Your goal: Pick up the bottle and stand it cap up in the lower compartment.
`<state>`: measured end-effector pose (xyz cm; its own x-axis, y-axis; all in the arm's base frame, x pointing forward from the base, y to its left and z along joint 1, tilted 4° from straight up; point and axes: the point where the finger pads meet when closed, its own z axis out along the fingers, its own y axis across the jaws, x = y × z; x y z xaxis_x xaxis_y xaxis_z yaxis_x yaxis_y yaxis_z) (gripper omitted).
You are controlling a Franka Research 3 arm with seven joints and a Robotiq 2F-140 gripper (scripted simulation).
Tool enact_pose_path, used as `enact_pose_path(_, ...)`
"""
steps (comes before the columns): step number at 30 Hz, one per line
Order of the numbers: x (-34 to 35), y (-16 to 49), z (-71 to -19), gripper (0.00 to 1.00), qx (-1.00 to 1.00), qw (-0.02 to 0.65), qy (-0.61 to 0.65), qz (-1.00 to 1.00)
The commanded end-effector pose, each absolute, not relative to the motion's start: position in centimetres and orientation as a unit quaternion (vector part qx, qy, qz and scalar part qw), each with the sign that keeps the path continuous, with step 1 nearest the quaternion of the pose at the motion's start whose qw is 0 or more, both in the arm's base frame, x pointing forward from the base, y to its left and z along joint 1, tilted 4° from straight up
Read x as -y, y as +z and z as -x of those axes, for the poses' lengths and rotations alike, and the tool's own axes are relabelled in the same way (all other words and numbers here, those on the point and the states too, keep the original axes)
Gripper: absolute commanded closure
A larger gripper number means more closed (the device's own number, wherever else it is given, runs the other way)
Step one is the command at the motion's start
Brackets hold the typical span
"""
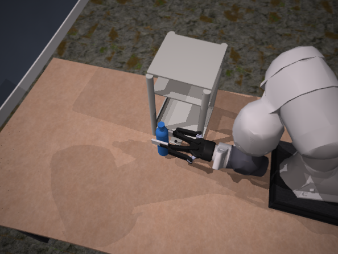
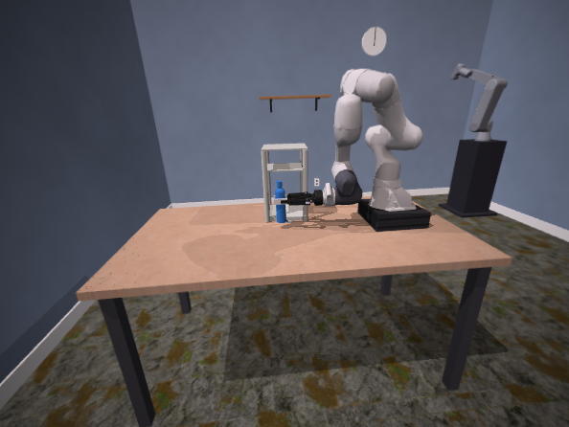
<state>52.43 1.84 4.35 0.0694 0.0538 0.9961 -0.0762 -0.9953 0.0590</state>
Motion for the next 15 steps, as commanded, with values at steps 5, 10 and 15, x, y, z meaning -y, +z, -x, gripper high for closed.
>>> enact_pose_path(5,-2.0,5.2,-51.1,1.00,0.013,0.043,0.691,-0.722)
enact_pose_path(10,-2.1,5.2,-50.2,1.00,0.013,0.043,0.691,-0.722)
enact_pose_path(15,-2.1,5.2,-49.9,1.00,0.013,0.043,0.691,-0.722)
